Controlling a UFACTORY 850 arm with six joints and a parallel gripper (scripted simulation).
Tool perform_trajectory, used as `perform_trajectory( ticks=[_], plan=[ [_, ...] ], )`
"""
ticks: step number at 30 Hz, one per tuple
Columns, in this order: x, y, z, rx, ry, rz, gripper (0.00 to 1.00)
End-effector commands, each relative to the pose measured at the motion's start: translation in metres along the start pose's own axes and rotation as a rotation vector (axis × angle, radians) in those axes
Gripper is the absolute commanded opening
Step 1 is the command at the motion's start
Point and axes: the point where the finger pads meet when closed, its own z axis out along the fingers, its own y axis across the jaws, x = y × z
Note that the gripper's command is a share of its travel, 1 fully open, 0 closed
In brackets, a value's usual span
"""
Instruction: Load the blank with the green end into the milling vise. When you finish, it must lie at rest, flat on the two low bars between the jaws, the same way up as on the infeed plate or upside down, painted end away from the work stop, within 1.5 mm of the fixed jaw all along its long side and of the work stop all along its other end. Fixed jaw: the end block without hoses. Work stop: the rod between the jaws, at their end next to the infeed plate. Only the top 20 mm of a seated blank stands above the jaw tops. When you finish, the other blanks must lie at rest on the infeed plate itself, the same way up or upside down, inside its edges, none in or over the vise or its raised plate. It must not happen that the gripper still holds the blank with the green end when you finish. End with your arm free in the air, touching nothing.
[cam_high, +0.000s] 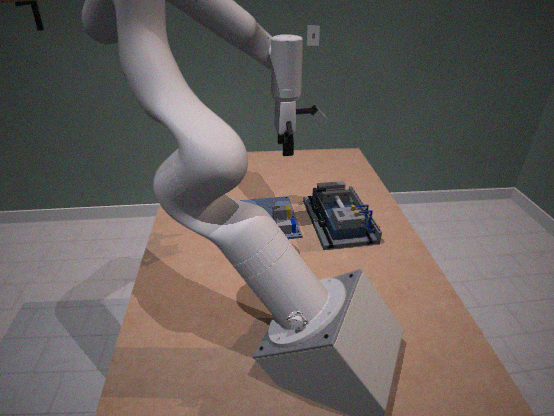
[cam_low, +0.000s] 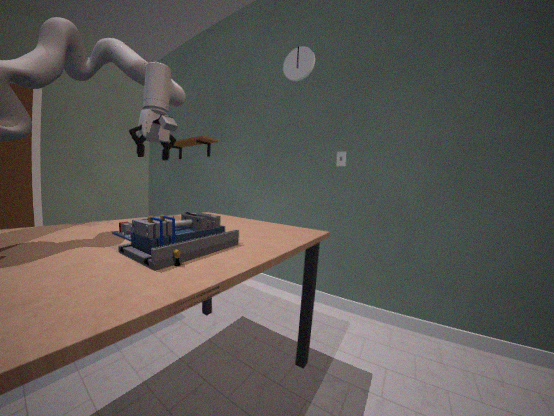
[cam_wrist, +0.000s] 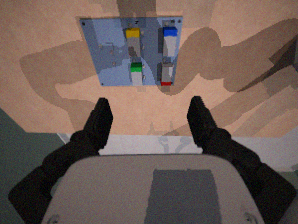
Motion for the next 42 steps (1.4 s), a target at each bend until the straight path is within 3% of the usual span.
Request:
perform_trajectory(
  ticks=[1, 11, 21, 42],
  plan=[
    [0.000, -0.001, -0.001, 0.001, 0.001, -0.001, 1.00],
    [0.000, -0.001, -0.001, 0.001, 0.001, -0.001, 1.00],
    [0.005, -0.001, 0.045, 0.001, 0.001, -0.001, 1.00],
    [0.004, -0.001, 0.038, 0.001, 0.001, -0.001, 1.00]
  ],
)
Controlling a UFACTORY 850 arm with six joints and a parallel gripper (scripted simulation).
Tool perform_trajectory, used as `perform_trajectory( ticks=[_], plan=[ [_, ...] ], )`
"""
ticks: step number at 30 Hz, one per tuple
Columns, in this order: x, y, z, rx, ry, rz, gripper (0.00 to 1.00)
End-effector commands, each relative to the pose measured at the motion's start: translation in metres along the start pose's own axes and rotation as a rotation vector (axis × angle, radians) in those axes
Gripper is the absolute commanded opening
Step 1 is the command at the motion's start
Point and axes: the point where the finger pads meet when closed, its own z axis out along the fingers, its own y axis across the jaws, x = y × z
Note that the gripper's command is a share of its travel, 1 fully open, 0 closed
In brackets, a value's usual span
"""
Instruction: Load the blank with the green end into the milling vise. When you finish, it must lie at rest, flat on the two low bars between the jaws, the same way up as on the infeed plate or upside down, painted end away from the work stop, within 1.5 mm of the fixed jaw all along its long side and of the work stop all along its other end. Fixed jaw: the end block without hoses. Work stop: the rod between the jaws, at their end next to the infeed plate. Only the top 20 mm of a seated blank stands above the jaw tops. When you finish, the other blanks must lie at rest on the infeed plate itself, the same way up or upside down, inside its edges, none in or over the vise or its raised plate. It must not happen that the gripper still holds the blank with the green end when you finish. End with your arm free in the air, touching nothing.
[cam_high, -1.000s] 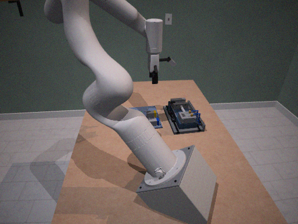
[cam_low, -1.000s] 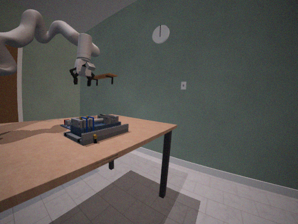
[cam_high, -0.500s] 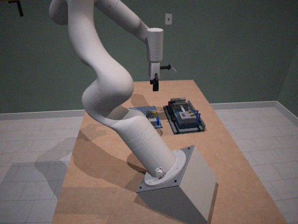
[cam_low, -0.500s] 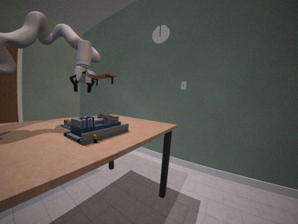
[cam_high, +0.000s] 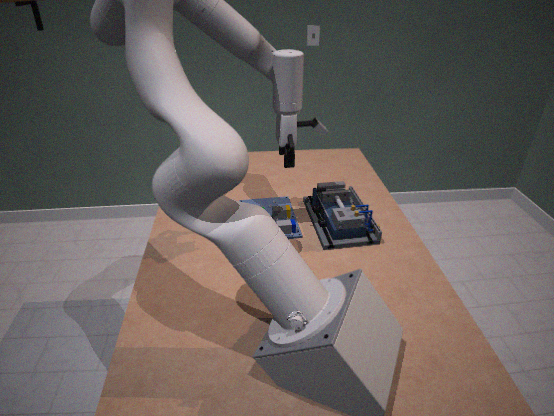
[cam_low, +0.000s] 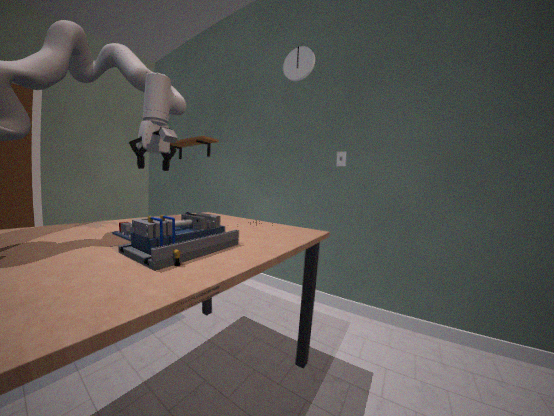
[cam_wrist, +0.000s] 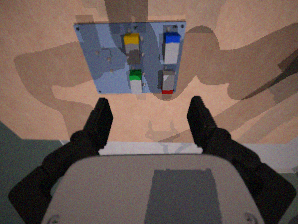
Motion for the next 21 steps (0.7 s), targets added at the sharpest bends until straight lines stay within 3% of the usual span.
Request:
perform_trajectory(
  ticks=[1, 21],
  plan=[
    [0.0002, -0.0006, -0.0009, 0.001, 0.001, 0.000, 1.00],
    [-0.0003, -0.0005, -0.0051, 0.001, 0.001, 0.000, 1.00]
  ],
)
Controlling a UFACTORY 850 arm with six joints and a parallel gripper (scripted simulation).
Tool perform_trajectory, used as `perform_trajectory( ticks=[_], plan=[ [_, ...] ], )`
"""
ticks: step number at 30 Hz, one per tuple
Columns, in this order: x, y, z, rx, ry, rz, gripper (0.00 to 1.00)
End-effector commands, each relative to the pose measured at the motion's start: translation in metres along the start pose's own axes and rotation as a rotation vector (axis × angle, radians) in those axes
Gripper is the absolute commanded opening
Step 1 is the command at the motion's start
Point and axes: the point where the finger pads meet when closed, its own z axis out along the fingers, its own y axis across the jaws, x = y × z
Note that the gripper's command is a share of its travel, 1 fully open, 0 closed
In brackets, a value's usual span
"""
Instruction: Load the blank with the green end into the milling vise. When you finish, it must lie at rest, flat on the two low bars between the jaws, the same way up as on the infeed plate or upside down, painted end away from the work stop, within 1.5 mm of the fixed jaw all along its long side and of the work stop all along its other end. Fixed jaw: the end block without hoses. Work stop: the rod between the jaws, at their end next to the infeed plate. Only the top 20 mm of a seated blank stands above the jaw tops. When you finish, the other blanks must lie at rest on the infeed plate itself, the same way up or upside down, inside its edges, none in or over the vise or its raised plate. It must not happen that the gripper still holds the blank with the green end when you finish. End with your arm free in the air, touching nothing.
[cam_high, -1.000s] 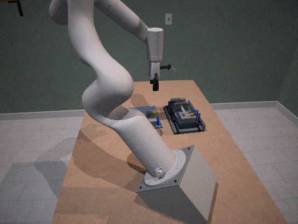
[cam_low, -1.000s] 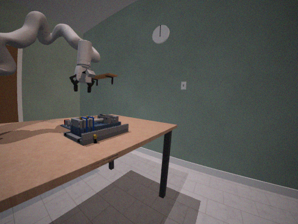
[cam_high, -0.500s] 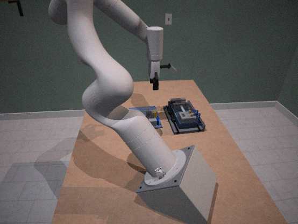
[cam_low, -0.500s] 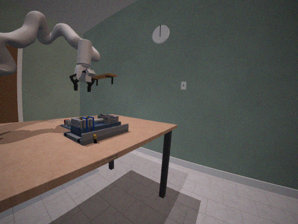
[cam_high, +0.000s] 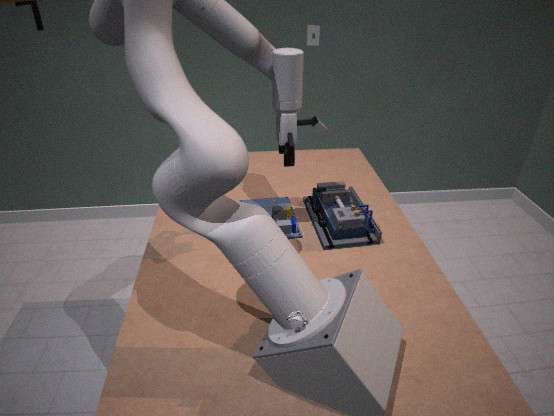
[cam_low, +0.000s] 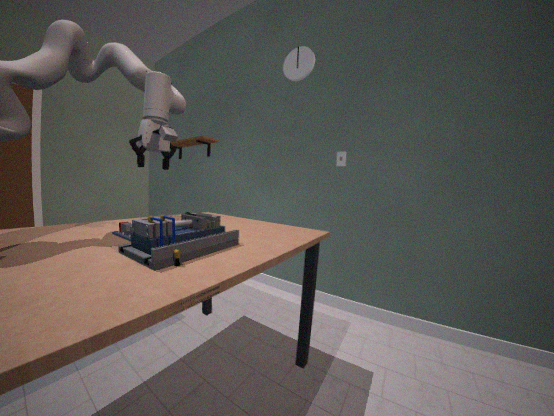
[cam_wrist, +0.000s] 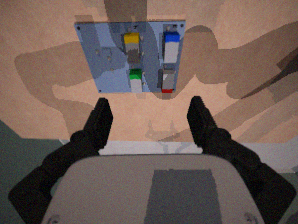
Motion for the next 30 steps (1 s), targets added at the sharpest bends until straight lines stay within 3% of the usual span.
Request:
perform_trajectory(
  ticks=[1, 16, 26, 30],
  plan=[
    [0.000, -0.001, -0.001, 0.001, 0.001, -0.001, 1.00],
    [0.000, -0.001, -0.003, 0.001, 0.001, -0.001, 1.00],
    [-0.033, -0.001, -0.006, 0.001, 0.001, -0.001, 1.00],
    [-0.033, -0.001, -0.006, 0.001, 0.001, -0.001, 1.00]
  ],
)
